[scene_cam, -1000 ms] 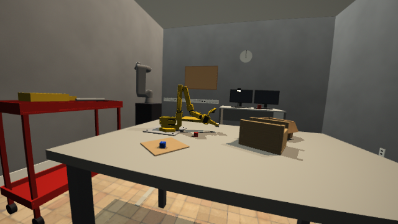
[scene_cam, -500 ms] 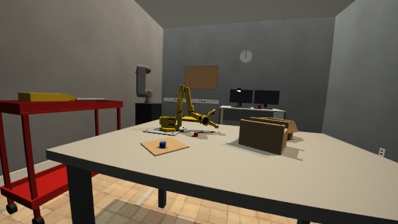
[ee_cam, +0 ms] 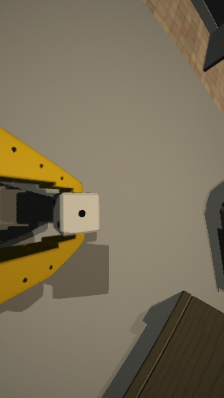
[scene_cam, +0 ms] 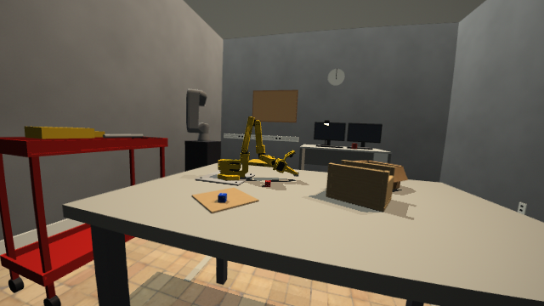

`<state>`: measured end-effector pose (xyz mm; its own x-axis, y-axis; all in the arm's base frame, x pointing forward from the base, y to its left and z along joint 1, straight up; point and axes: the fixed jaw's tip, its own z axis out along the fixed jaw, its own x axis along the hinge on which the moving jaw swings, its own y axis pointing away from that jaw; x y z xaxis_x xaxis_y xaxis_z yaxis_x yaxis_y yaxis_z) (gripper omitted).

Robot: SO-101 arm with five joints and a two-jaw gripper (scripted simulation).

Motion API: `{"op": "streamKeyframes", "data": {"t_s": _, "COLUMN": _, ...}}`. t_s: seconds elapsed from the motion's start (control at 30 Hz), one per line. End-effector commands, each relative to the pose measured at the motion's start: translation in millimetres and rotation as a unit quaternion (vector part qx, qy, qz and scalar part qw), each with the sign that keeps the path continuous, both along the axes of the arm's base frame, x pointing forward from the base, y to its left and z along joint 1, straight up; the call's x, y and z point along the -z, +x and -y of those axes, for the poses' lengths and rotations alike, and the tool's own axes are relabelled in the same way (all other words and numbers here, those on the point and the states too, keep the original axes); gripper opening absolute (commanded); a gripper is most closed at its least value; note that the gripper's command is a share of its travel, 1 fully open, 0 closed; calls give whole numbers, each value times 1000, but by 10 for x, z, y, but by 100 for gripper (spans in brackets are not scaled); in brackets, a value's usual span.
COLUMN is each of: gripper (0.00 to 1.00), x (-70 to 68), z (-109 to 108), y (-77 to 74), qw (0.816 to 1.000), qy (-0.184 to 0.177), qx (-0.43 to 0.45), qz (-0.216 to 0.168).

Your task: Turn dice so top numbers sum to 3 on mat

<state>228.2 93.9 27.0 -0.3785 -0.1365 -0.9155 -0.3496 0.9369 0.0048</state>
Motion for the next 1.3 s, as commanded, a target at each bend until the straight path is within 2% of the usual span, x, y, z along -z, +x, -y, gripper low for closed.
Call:
{"op": "streamKeyframes", "data": {"t_s": 0.0, "gripper": 0, "x": -3, "z": 1, "y": 18, "qw": 1000, "qy": 0, "qx": 0, "qz": 8}}
{"op": "streamKeyframes", "data": {"t_s": 1.27, "gripper": 0, "x": 116, "z": 1, "y": 16, "qw": 1000, "qy": 0, "qx": 0, "qz": 8}}
